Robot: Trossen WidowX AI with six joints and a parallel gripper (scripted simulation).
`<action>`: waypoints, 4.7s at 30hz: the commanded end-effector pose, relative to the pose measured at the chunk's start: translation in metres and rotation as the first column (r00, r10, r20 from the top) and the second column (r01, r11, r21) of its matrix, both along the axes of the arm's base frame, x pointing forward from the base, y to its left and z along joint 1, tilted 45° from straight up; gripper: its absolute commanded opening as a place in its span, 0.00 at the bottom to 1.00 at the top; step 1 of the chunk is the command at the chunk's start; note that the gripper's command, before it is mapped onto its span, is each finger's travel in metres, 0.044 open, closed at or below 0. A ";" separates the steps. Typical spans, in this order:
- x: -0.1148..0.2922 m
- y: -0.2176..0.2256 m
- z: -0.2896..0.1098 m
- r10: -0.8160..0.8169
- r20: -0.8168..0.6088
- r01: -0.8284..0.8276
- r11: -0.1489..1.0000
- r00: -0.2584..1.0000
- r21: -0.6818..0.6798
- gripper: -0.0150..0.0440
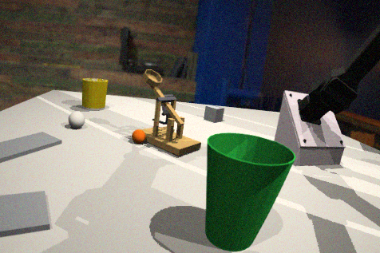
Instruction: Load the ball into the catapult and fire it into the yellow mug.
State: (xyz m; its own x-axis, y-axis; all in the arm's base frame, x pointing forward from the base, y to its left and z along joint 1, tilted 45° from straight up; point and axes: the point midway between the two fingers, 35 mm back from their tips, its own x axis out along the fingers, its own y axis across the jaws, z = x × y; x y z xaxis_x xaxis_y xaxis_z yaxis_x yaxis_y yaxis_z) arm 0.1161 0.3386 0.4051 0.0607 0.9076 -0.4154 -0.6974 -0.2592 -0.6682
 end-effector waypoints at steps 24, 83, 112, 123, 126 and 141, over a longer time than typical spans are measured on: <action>0.125 -0.016 -0.077 -0.364 -0.301 0.321 0.929 0.881 -0.186 1.00; 0.288 -0.244 -0.303 -0.662 -0.564 0.447 0.363 -0.494 -0.818 1.00; 0.258 -0.369 -0.403 -0.083 -0.050 0.020 0.325 -0.995 -0.945 1.00; 0.256 -0.374 -0.407 -0.051 -0.017 -0.001 0.334 -0.999 -0.942 0.78; 0.256 -0.374 -0.407 -0.051 -0.017 -0.001 0.334 -0.999 -0.942 0.64; 0.256 -0.374 -0.407 -0.051 -0.017 -0.001 0.334 -0.999 -0.942 0.25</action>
